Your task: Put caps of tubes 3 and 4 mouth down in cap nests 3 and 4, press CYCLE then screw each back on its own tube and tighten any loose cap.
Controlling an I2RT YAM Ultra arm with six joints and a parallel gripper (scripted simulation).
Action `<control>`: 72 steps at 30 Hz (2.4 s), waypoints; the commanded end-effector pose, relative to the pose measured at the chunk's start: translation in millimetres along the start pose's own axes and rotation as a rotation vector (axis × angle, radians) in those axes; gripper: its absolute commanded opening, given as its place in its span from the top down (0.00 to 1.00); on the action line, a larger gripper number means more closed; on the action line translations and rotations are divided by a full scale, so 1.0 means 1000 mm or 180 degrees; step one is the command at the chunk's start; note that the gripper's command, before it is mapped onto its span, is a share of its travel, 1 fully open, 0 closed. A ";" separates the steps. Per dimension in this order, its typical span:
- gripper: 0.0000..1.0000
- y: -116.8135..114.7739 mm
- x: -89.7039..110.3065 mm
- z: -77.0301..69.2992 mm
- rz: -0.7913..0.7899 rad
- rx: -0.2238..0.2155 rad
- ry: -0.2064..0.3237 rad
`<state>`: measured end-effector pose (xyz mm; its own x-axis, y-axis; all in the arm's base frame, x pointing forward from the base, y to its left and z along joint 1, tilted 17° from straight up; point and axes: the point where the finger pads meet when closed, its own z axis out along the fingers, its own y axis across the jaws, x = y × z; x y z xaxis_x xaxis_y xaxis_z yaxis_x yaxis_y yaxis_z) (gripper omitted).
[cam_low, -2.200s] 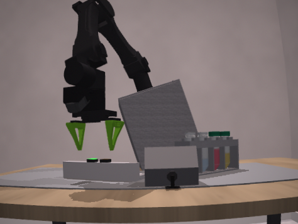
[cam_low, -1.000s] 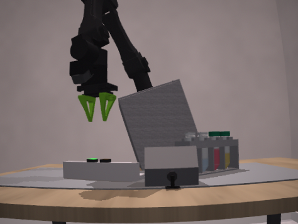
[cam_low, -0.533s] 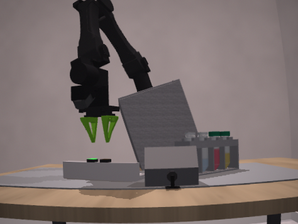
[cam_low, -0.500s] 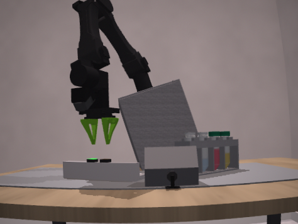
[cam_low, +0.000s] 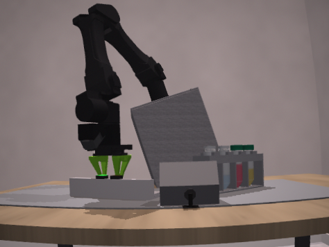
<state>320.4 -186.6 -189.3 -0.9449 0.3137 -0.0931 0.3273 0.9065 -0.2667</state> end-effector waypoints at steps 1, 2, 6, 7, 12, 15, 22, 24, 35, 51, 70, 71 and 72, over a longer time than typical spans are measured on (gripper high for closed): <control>0.53 -0.001 -0.017 -0.003 -0.0005 0.0007 -0.0164; 0.53 -0.001 -0.017 -0.003 -0.0005 0.0007 -0.0164; 0.53 -0.001 -0.017 -0.003 -0.0005 0.0007 -0.0164; 0.53 -0.001 -0.017 -0.003 -0.0005 0.0007 -0.0164; 0.53 -0.001 -0.017 -0.003 -0.0005 0.0007 -0.0164; 0.53 -0.001 -0.017 -0.003 -0.0005 0.0007 -0.0164; 0.53 -0.001 -0.017 0.000 -0.0005 0.0007 -0.0164; 0.53 -0.001 -0.017 0.000 -0.0005 0.0007 -0.0164; 0.53 -0.001 -0.018 0.006 -0.0005 0.0007 -0.0164; 0.53 -0.001 -0.018 0.008 -0.0005 0.0007 -0.0163; 0.53 -0.001 -0.016 0.010 -0.0005 0.0007 -0.0163; 0.53 -0.001 -0.015 0.010 -0.0005 0.0007 -0.0163; 0.53 -0.001 -0.015 0.010 -0.0005 0.0007 -0.0163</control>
<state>331.5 -194.8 -200.0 -0.9446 0.3005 -0.1321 0.3260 0.9063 -0.2691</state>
